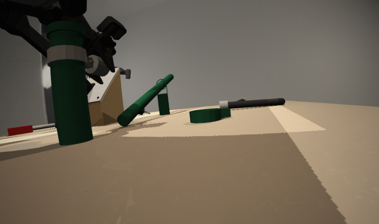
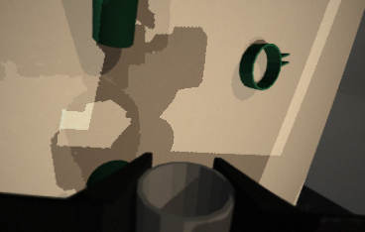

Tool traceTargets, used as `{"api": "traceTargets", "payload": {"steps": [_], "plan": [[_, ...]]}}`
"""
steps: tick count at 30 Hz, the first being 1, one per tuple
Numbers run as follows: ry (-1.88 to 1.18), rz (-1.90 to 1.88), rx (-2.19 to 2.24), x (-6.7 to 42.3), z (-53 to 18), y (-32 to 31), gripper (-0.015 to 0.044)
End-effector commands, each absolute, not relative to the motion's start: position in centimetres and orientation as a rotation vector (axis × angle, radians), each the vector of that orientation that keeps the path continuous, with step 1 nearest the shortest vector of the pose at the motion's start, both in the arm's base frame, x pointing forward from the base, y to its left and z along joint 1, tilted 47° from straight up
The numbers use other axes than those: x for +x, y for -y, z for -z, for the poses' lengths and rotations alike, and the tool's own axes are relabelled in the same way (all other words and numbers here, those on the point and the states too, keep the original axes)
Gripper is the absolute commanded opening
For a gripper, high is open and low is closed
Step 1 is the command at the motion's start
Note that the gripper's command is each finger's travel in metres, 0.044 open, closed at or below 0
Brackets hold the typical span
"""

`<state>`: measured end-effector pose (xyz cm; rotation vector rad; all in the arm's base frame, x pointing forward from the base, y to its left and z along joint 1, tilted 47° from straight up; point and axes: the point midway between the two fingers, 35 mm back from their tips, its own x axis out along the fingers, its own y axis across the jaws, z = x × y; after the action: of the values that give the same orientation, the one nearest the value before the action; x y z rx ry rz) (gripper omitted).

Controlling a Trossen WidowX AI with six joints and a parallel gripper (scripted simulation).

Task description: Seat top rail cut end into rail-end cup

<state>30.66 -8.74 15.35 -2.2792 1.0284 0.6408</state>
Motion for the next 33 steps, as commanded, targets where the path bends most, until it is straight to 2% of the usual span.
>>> {"api": "traceTargets", "payload": {"steps": [1,11,27,28,33], "plan": [[-1.025,-0.659,-2.287,30.5,-15.4,8.8,0.0000],[-1.025,-0.646,-2.281,30.6,-15.4,8.7,0.0000],[-1.027,-0.650,-2.274,30.5,-15.2,7.3,0.0420],[-1.028,-0.651,-2.272,30.4,-15.2,7.0,0.0440],[-1.030,-0.651,-2.269,30.1,-15.1,5.4,0.0440]]}}
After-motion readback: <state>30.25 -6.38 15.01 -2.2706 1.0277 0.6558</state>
